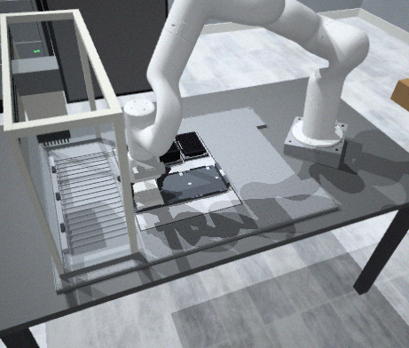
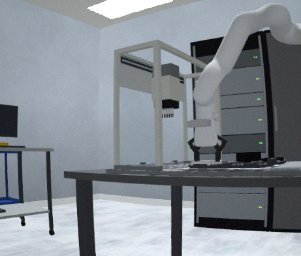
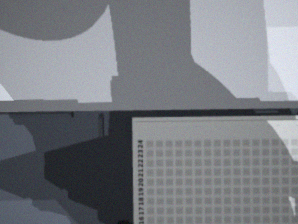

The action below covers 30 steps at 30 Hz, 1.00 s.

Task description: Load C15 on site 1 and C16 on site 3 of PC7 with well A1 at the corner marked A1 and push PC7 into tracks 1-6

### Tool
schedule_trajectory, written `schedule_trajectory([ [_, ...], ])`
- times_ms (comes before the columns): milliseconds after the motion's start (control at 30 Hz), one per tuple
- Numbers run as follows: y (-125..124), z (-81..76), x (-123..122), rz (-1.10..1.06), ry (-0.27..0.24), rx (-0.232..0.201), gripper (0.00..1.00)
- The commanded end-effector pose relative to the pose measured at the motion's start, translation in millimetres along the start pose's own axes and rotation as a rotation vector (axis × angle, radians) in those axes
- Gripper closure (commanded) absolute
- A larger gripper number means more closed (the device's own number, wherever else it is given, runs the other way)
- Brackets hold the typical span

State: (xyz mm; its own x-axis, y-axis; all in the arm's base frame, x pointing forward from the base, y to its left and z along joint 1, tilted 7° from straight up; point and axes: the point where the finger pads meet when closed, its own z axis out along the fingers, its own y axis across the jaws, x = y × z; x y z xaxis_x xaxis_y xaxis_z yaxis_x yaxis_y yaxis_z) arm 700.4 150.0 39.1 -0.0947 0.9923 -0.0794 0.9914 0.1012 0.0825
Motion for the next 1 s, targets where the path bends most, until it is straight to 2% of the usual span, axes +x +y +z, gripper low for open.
schedule_trajectory([
  [0, 0.8, -5.0, 0.1, 0.0, 0.0, -0.002, 0.0],
  [967, 0.8, -50.0, 0.1, 0.0, 0.0, -0.002, 0.0],
])
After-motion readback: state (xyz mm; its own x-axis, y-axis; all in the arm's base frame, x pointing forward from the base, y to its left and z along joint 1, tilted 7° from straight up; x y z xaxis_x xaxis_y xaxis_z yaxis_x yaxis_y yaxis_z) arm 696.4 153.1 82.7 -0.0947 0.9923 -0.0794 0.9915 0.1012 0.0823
